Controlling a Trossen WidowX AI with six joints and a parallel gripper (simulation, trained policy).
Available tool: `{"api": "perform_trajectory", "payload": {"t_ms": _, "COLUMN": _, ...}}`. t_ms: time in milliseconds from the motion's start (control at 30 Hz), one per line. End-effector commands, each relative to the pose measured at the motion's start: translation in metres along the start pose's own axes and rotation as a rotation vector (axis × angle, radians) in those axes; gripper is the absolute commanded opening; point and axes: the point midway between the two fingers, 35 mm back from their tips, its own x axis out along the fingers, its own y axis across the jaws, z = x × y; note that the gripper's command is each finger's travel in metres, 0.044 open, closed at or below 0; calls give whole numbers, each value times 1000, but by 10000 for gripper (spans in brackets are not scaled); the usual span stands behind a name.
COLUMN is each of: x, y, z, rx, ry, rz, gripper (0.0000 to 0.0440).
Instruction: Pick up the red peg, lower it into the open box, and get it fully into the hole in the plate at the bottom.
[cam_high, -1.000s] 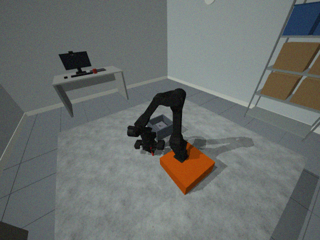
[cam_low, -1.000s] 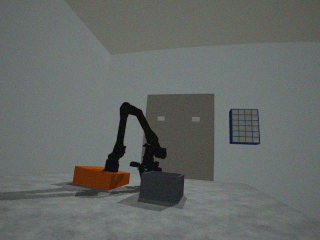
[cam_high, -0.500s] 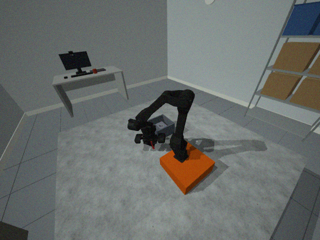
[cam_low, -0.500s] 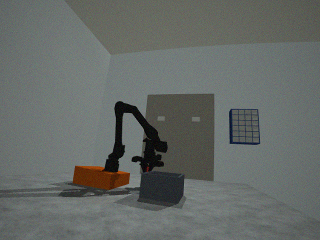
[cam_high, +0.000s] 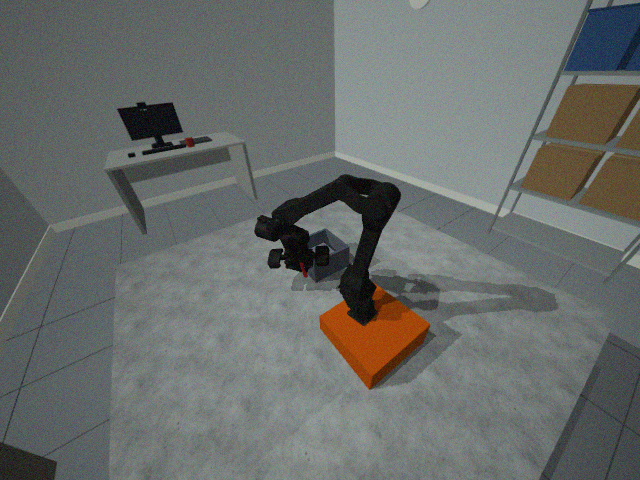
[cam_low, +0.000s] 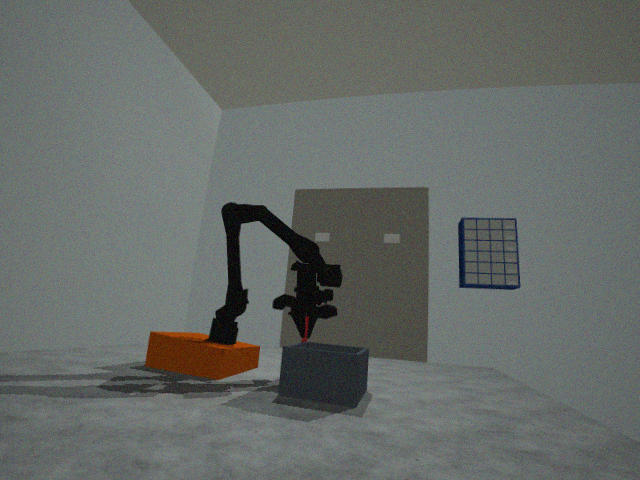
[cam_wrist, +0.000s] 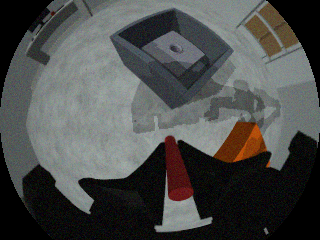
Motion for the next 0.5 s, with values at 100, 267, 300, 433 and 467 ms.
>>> {"api": "perform_trajectory", "payload": {"t_ms": 100, "x": -14, "y": 0, "z": 30, "rx": 8, "ry": -44, "rz": 3, "gripper": 0}}
{"api": "perform_trajectory", "payload": {"t_ms": 267, "x": -15, "y": -4, "z": 50, "rx": 33, "ry": -54, "rz": -3, "gripper": 0}}
{"api": "perform_trajectory", "payload": {"t_ms": 300, "x": -15, "y": -5, "z": 54, "rx": 40, "ry": -55, "rz": -5, "gripper": 0}}
{"api": "perform_trajectory", "payload": {"t_ms": 433, "x": -14, "y": -9, "z": 69, "rx": 67, "ry": -60, "rz": -7, "gripper": 0}}
{"api": "perform_trajectory", "payload": {"t_ms": 467, "x": -13, "y": -10, "z": 72, "rx": 74, "ry": -61, "rz": -7, "gripper": 0}}
